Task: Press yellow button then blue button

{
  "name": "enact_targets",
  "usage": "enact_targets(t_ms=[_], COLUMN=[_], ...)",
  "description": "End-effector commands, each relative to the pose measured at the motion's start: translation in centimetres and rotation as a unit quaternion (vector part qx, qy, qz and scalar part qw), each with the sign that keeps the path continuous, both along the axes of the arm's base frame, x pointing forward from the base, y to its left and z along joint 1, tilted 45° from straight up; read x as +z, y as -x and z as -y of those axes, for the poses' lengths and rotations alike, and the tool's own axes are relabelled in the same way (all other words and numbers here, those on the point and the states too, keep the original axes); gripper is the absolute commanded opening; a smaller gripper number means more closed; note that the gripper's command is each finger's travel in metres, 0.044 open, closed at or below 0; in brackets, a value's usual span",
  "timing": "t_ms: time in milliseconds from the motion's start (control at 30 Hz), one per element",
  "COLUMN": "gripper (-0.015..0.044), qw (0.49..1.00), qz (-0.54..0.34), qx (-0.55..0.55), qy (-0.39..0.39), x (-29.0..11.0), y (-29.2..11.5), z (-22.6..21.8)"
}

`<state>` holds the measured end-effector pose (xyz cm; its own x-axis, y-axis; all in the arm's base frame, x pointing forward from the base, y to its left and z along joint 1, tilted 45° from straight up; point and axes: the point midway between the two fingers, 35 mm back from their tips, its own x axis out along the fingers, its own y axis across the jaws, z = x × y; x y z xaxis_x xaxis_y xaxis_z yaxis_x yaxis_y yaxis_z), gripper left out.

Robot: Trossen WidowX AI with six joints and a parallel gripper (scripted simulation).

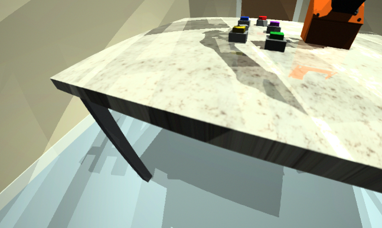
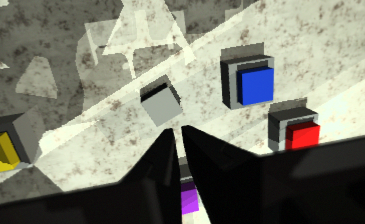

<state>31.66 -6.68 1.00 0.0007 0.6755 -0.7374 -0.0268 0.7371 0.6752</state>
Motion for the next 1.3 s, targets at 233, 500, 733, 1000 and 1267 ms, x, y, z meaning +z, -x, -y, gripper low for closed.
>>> enact_targets(t_ms=[233, 500, 733, 1000, 1267], gripper=[0.002, 0.002, 0.002, 0.002, 0.002], qw=[1.0, 1.0, 1.0, 1.0, 1.0], qz=[0.0, 0.0, 0.0, 0.0, 0.0], qx=[0.003, 0.003, 0.003, 0.003, 0.003], qy=[-0.016, -0.017, -0.017, -0.017, -0.018], x=[-7.1, -11.5, -12.0, -12.9, -13.8], y=[1.3, 1.3, 1.3, 1.3, 1.3], z=[6.2, 1.8, 1.4, 0.5, -0.5])
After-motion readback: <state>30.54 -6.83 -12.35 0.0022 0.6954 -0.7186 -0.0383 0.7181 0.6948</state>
